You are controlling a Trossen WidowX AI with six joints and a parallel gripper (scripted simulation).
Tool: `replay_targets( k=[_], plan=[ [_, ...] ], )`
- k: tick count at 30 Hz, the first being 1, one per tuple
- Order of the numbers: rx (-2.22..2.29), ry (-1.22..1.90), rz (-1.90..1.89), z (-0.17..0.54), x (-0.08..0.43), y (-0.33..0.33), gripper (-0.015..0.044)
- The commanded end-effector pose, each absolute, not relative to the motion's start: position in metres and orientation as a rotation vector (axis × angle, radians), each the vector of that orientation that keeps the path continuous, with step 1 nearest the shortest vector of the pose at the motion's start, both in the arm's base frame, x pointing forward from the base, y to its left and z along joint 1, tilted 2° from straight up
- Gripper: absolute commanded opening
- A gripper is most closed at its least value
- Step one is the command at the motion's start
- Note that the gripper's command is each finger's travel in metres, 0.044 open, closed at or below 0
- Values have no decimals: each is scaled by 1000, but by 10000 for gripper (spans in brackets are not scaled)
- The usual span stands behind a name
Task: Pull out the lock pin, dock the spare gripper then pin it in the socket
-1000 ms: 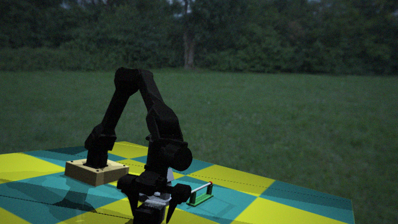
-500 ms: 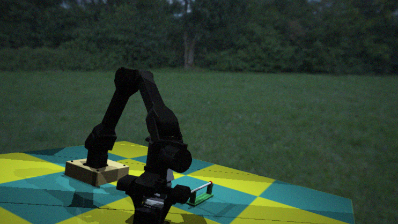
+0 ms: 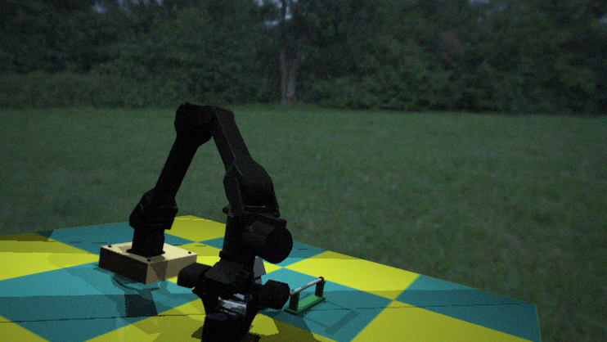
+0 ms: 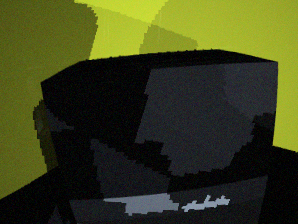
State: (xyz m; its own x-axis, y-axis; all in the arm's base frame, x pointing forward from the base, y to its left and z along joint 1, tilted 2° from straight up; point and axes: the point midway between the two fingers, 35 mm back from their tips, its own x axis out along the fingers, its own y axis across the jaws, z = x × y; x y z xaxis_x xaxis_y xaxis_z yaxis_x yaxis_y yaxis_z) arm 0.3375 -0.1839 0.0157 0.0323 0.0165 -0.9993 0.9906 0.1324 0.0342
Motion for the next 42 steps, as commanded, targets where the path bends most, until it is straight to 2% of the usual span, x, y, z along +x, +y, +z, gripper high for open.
replay_targets(
  k=[1, 13, 42],
  plan=[
    [1135, 1227, -1075, 44, 341, -187, 0],
    [1166, 1219, -1102, 52, 339, -186, 0],
    [1693, 823, -1606, 55, 332, -181, 0]
  ],
)
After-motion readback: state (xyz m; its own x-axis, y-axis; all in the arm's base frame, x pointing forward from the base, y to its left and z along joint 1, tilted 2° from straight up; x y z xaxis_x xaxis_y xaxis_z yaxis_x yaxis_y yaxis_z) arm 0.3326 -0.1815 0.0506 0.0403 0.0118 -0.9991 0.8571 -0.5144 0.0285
